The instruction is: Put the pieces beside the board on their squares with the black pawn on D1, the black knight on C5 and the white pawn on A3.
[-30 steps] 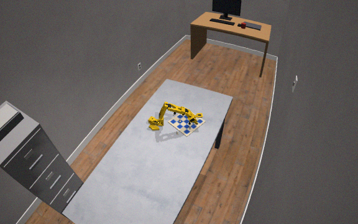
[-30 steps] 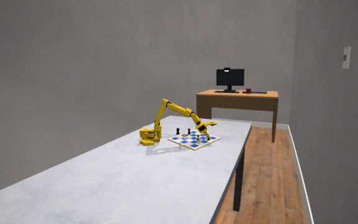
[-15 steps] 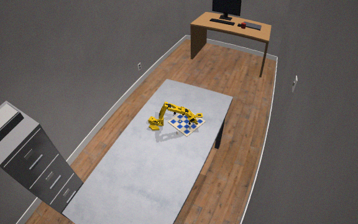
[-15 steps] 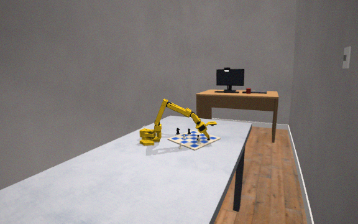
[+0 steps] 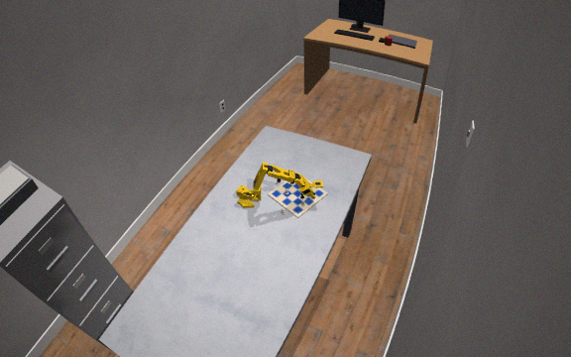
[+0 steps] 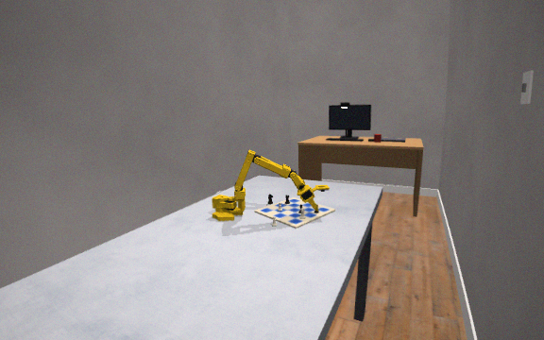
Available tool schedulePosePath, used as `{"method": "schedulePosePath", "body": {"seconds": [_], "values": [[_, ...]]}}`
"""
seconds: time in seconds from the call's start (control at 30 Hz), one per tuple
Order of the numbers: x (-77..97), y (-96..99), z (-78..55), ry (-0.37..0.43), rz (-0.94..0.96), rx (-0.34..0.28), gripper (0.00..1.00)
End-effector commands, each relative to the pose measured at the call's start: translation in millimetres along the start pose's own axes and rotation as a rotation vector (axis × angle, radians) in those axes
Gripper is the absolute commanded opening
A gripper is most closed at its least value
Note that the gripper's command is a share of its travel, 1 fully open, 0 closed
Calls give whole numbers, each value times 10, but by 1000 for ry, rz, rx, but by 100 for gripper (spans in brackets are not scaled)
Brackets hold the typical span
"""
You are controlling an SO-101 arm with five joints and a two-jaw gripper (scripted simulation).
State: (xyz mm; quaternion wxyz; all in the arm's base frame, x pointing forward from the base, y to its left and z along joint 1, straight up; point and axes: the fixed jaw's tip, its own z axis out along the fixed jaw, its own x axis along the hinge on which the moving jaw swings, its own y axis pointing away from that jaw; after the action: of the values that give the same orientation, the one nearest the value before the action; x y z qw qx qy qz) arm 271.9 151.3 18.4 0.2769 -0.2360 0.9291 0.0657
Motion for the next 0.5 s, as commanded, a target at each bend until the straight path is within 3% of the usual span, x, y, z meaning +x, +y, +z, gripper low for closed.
{"method": "schedulePosePath", "body": {"seconds": [0.0,0.47], "values": [[63,28,18,21,-3,-6,8],[63,39,18,21,-3,-8,9]]}}
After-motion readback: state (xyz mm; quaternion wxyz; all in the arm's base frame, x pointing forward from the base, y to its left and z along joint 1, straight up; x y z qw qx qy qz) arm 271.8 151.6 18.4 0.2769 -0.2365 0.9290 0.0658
